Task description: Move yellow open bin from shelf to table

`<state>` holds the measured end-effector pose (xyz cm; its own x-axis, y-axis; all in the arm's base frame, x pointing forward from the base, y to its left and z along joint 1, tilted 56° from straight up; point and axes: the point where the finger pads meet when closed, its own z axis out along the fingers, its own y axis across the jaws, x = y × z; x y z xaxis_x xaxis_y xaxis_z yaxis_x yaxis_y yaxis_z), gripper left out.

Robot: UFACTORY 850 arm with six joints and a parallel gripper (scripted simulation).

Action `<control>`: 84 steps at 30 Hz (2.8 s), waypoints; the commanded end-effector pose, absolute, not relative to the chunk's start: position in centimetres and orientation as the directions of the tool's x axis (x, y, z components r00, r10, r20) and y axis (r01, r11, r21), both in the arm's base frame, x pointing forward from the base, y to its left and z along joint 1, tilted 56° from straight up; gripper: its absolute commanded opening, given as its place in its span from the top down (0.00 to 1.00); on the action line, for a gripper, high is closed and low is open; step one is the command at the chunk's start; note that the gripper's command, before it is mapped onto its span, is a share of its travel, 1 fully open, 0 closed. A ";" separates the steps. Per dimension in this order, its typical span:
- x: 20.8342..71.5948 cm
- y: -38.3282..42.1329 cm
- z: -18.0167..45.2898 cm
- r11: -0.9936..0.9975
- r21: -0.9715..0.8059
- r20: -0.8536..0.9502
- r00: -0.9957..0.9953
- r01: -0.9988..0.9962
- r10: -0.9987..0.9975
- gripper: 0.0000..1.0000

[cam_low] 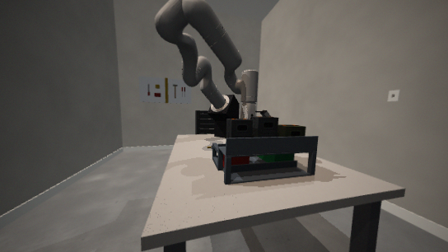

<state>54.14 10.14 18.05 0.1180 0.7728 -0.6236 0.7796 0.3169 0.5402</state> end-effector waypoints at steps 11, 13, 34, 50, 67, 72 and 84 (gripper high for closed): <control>54.3 10.1 18.0 0.317 0.541 -0.623 0.118 0.779 0.773 0.67; 54.5 9.8 17.7 0.317 0.541 -0.623 0.118 0.779 0.773 0.67; 55.5 9.0 16.8 0.317 0.541 -0.623 0.118 0.779 0.773 0.67; 56.1 8.4 16.2 0.317 0.541 -0.623 0.118 0.779 0.773 0.67; 56.7 7.8 15.6 0.317 0.541 -0.623 0.118 0.779 0.773 0.67; 56.7 7.8 15.6 0.317 0.541 -0.623 0.118 0.779 0.773 0.67; 57.3 7.3 15.1 0.317 0.541 -0.623 0.118 0.779 0.773 0.67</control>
<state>57.00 7.47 15.28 0.1181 0.7729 -0.6235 0.7794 0.3169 0.5405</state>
